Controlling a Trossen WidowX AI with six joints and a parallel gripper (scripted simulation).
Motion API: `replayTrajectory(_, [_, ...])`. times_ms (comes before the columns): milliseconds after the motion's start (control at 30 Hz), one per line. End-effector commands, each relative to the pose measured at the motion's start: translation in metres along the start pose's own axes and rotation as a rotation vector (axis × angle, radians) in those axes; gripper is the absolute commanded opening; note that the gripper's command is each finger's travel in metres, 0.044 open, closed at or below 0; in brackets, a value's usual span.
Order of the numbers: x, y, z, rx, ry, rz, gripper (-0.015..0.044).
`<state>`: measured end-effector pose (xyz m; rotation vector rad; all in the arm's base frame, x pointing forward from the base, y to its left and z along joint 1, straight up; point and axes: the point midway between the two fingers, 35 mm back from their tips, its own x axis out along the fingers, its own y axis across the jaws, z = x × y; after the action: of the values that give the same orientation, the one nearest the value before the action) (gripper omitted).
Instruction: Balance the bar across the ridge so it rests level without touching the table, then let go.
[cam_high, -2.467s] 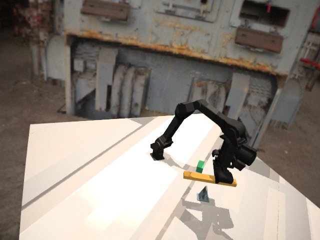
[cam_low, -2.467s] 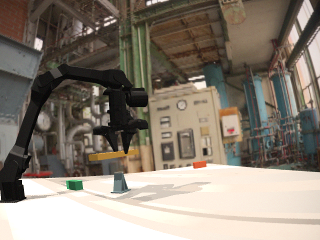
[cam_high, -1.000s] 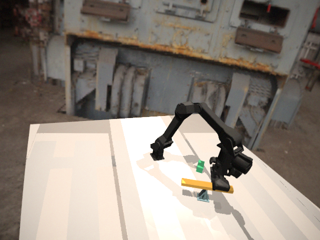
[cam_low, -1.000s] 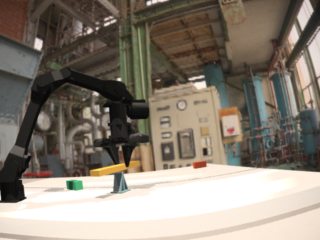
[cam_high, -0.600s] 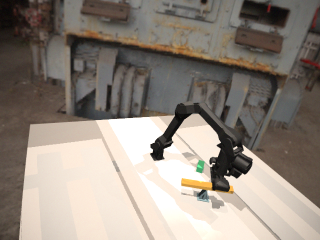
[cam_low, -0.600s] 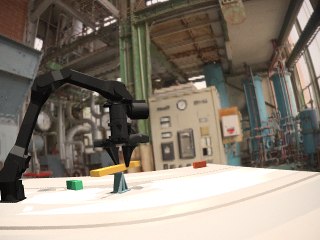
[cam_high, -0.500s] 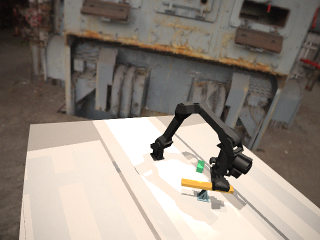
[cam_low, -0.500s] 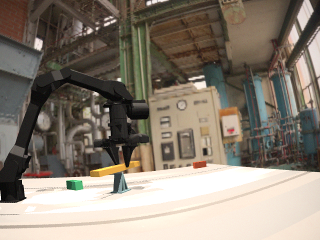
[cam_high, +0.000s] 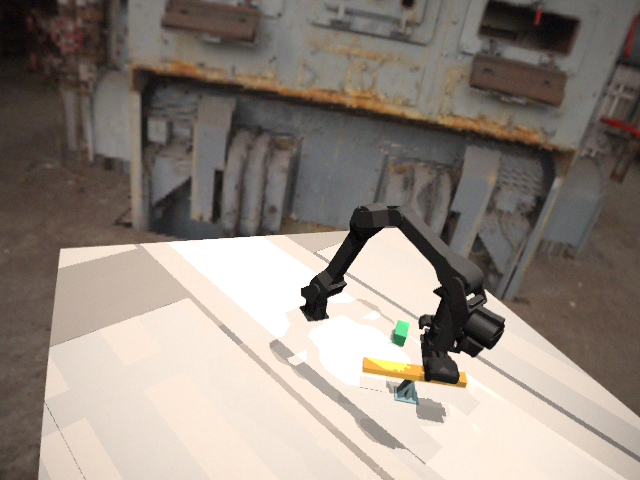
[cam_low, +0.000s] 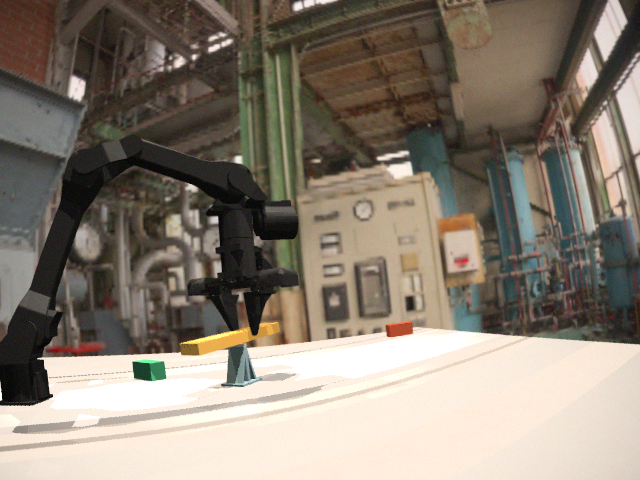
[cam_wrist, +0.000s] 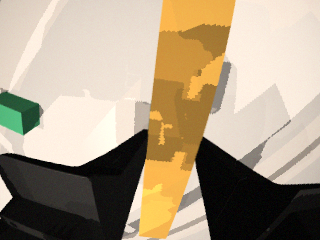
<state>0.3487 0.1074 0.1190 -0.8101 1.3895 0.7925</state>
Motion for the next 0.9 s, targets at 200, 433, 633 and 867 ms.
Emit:
replayTrajectory(200, [0.0007, 0.0002, 0.0007, 0.003, -0.005, 0.002, 0.0000])
replayTrajectory(433, [0.0012, 0.0003, 0.0007, 0.003, -0.005, 0.002, 0.0000])
replayTrajectory(633, [0.0017, 0.0003, 0.0007, 0.003, -0.005, 0.002, 0.0000])
replayTrajectory(867, [0.0024, 0.0002, 0.0006, 0.003, -0.005, 0.002, 0.0000])
